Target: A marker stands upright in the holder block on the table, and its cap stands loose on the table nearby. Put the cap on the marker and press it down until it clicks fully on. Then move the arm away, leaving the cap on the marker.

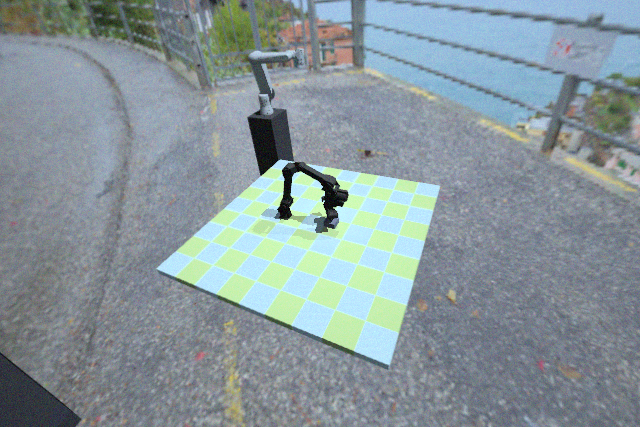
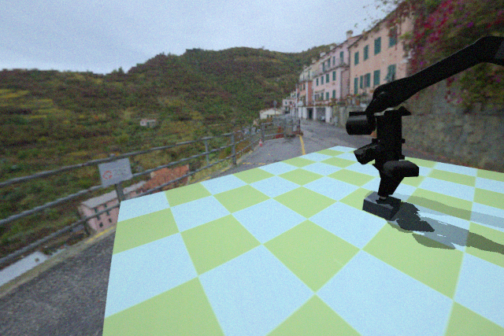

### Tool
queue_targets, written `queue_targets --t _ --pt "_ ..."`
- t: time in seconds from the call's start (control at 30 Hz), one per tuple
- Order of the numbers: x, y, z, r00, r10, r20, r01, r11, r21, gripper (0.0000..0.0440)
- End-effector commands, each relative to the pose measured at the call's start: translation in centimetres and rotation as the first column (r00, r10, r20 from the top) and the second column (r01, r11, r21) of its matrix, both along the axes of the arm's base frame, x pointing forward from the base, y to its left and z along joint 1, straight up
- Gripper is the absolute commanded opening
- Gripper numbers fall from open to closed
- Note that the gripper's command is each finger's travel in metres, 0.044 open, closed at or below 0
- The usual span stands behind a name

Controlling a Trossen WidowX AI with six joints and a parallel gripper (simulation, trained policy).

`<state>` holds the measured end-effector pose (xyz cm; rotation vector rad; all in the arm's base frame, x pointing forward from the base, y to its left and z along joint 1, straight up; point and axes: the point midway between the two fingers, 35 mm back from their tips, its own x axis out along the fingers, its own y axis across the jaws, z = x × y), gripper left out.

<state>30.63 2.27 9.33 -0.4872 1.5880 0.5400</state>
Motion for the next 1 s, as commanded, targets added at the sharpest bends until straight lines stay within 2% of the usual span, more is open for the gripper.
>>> queue_targets --t 0.0,0.1,0.17,0.5,0.97 --pt "-0.4 -0.9 -1.6 0.999 0.006 -0.040 -0.007 0.999 -0.031 0.0134" --pt "-0.8 -0.7 -1.5 0.999 0.016 -0.046 -0.017 1.000 -0.022 0.0155" --pt "-1.2 -0.7 -1.2 0.998 0.022 -0.052 -0.023 1.000 -0.014 0.0186" --pt "-1.8 -0.5 -0.2 0.999 0.049 -0.017 -0.049 0.999 0.001 0.0439" --pt "-0.9 -0.3 4.2 0.991 0.074 0.113 -0.076 0.997 0.011 0.0440"
